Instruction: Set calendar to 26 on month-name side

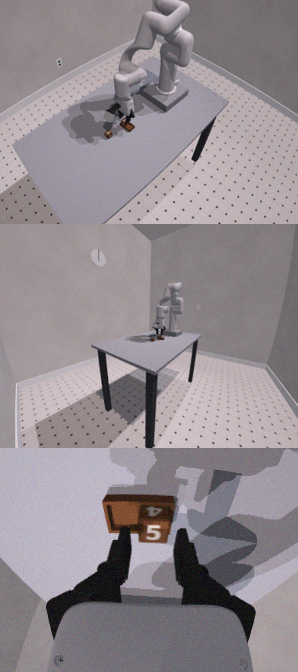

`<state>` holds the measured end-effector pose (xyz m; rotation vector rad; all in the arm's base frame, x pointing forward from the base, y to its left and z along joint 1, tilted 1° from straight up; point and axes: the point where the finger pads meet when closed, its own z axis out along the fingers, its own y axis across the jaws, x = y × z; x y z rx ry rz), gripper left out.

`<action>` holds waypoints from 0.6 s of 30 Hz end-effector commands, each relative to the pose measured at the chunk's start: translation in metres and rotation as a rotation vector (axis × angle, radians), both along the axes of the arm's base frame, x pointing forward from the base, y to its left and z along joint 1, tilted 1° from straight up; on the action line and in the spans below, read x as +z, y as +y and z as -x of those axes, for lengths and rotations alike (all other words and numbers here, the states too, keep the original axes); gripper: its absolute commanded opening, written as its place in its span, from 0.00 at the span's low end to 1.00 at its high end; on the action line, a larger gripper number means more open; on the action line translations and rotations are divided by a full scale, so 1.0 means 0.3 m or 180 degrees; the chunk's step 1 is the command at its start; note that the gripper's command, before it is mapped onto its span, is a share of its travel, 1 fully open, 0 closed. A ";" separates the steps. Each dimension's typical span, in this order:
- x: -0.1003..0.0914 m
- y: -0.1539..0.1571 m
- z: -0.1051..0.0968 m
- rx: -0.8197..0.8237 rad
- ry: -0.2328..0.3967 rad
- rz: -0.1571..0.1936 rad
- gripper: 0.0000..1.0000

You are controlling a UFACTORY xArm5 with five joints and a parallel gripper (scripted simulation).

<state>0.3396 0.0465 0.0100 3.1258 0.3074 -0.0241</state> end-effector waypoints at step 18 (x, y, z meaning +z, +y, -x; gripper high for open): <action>-0.021 0.001 -0.003 0.0000 -0.0010 -0.0001 0.47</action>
